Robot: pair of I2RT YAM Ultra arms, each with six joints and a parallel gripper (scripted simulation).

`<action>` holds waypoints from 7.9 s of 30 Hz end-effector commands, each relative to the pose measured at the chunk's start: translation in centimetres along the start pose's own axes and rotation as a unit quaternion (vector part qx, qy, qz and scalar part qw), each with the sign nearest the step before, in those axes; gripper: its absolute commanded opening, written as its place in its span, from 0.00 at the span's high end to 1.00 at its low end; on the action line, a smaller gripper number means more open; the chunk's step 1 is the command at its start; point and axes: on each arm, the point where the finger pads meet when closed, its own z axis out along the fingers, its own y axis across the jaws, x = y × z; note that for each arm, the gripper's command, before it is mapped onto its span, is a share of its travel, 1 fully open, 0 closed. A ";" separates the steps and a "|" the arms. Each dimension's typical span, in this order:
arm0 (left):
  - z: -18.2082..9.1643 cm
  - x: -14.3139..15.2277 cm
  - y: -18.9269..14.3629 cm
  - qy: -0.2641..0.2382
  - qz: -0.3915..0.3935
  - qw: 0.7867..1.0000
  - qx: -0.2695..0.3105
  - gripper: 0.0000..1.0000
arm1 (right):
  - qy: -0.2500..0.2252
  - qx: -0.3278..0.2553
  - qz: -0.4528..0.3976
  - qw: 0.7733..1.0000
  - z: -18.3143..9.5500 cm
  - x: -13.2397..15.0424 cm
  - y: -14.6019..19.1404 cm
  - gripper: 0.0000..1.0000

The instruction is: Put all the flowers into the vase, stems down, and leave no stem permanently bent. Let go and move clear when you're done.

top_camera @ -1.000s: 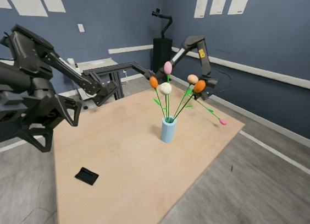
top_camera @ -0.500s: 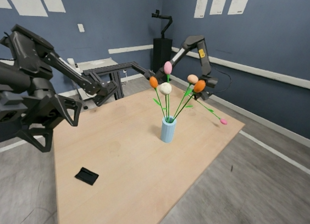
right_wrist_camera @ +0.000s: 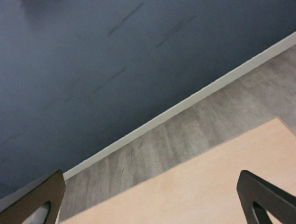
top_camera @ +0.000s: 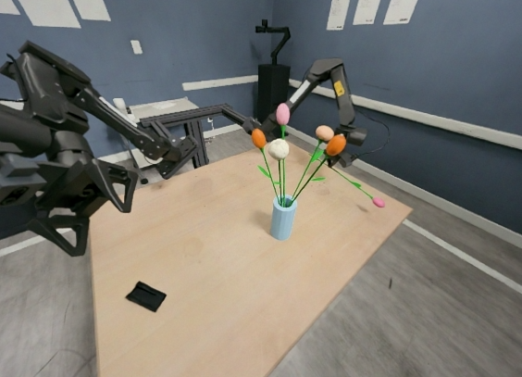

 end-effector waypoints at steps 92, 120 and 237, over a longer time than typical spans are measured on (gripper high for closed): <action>-34.7 0.2 0.3 -0.622 -0.002 0.783 -0.007 1.00 | -0.002 -0.008 0.001 1.000 0.3 0.1 0.2 0.00; -35.6 0.5 0.1 -0.706 -0.005 0.708 -0.003 1.00 | -0.002 -0.008 0.001 1.000 0.3 0.1 0.2 0.00; -36.2 8.2 -28.1 -0.707 0.102 0.690 0.113 1.00 | -0.002 -0.008 0.001 1.000 0.3 0.1 0.2 0.00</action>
